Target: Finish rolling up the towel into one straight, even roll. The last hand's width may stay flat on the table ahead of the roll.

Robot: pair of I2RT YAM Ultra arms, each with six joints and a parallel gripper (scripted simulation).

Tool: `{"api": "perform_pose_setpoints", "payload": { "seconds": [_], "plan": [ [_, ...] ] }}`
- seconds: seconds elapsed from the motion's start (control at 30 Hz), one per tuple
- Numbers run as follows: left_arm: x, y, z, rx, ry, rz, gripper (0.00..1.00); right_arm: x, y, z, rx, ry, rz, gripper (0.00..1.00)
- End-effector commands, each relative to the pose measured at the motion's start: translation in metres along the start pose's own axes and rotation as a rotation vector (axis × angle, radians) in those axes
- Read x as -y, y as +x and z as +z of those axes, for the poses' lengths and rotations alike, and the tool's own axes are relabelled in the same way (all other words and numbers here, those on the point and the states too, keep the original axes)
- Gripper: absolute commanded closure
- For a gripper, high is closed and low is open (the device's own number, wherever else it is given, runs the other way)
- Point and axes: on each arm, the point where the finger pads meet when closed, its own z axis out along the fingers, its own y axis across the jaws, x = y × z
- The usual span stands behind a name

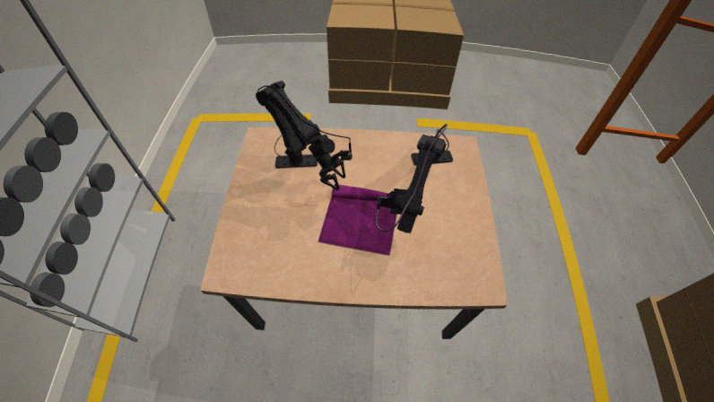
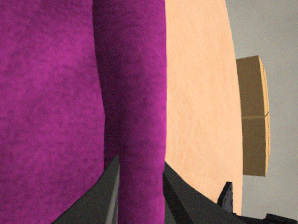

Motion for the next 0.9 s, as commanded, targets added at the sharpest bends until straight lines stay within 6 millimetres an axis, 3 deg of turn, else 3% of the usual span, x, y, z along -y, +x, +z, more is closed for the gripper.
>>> {"api": "perform_pose_setpoints", "payload": {
  "seconds": [0.0,0.4,0.6,0.87],
  "plan": [
    [0.001,-0.006,-0.007,0.015,0.002,0.020,0.81,-0.002,-0.006,0.006,0.039,-0.019,-0.032,0.02],
    [0.001,-0.006,-0.007,0.015,0.002,0.020,0.81,-0.023,0.025,0.046,0.040,-0.021,-0.034,0.02],
    [0.001,-0.006,-0.007,0.015,0.002,0.020,0.81,-0.023,0.022,0.052,0.040,-0.021,-0.034,0.02],
    [0.001,-0.006,-0.007,0.015,0.002,0.020,0.81,-0.024,0.024,0.054,0.040,-0.021,-0.034,0.36]
  ]
}}
